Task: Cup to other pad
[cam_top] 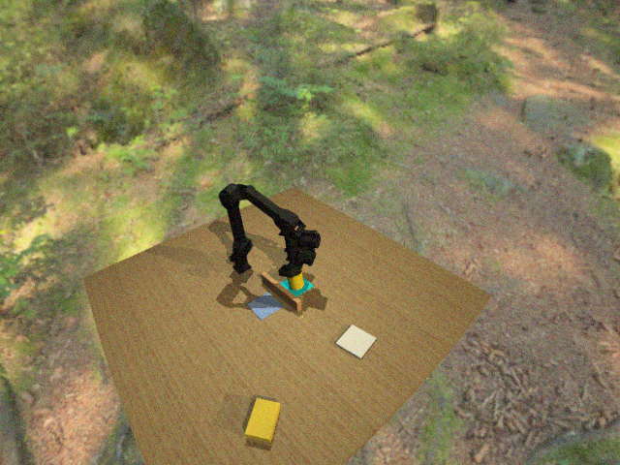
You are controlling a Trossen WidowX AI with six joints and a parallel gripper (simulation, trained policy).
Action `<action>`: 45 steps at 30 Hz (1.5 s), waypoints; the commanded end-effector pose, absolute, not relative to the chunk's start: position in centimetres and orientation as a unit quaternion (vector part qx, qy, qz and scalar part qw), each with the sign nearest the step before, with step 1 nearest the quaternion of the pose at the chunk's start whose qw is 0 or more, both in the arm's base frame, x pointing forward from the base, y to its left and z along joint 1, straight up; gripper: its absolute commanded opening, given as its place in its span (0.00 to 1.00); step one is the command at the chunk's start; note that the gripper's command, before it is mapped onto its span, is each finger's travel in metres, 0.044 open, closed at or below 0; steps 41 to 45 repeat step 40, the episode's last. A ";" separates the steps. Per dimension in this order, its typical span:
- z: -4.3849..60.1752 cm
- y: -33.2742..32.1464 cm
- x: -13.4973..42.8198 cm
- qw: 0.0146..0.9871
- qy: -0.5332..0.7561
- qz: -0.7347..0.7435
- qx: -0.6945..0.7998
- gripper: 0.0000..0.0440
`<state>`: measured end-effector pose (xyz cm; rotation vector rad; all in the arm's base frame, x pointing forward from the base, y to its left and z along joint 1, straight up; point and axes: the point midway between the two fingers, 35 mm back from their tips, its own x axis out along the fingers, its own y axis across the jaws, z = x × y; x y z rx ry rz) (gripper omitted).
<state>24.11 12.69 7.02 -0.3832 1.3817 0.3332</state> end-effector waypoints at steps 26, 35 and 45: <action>10.5 12.9 23.8 0.789 0.579 0.174 -0.110 0.47; 13.0 12.8 23.7 0.808 0.555 0.178 -0.089 0.60; 14.6 12.6 23.9 0.818 0.542 0.176 -0.078 0.84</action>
